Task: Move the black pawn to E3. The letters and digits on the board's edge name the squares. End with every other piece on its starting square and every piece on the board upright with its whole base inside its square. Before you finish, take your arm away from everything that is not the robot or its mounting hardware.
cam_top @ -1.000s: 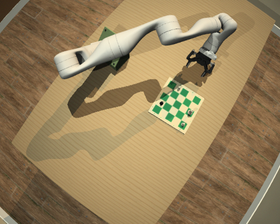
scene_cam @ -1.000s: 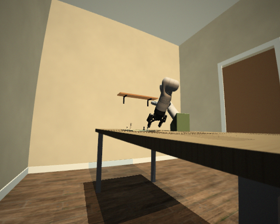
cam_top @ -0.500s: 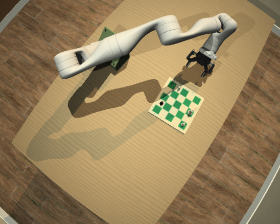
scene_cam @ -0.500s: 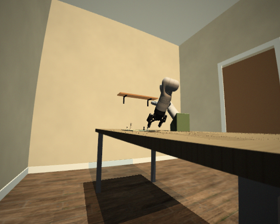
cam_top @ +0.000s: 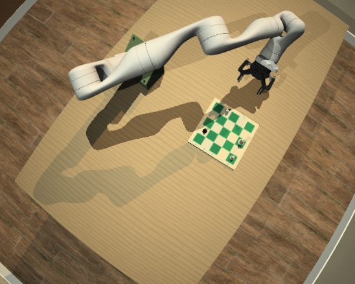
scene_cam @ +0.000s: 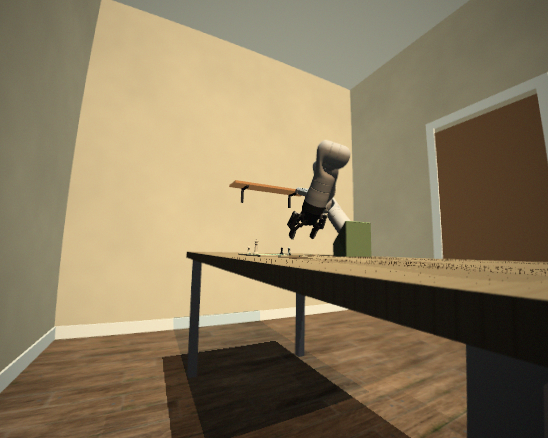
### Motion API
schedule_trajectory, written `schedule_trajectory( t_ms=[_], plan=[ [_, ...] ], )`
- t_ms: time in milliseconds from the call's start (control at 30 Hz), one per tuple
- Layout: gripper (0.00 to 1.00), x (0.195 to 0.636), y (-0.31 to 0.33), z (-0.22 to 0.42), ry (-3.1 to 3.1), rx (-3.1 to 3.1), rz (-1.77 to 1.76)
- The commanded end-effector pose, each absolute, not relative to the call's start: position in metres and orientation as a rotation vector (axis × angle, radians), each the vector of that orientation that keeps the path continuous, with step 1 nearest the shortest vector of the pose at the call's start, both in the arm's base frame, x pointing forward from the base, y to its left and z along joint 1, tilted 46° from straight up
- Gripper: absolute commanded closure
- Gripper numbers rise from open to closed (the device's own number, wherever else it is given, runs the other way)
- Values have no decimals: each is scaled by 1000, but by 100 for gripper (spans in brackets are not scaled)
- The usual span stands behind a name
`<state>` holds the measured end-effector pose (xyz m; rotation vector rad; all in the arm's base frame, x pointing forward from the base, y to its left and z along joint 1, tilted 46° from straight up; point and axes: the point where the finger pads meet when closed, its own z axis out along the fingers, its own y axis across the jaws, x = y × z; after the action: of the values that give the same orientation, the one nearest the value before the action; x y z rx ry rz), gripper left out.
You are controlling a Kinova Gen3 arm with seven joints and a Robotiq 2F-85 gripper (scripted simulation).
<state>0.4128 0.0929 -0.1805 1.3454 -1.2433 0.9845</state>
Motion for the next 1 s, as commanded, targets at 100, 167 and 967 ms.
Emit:
schedule_trajectory(
  t_ms=[100,167,967],
  plan=[
    [0,419,123,-156,-1254,1356,992],
    [0,420,129,-150,-1254,1356,992],
    [0,439,127,-128,-1291,1374,986]
  ],
)
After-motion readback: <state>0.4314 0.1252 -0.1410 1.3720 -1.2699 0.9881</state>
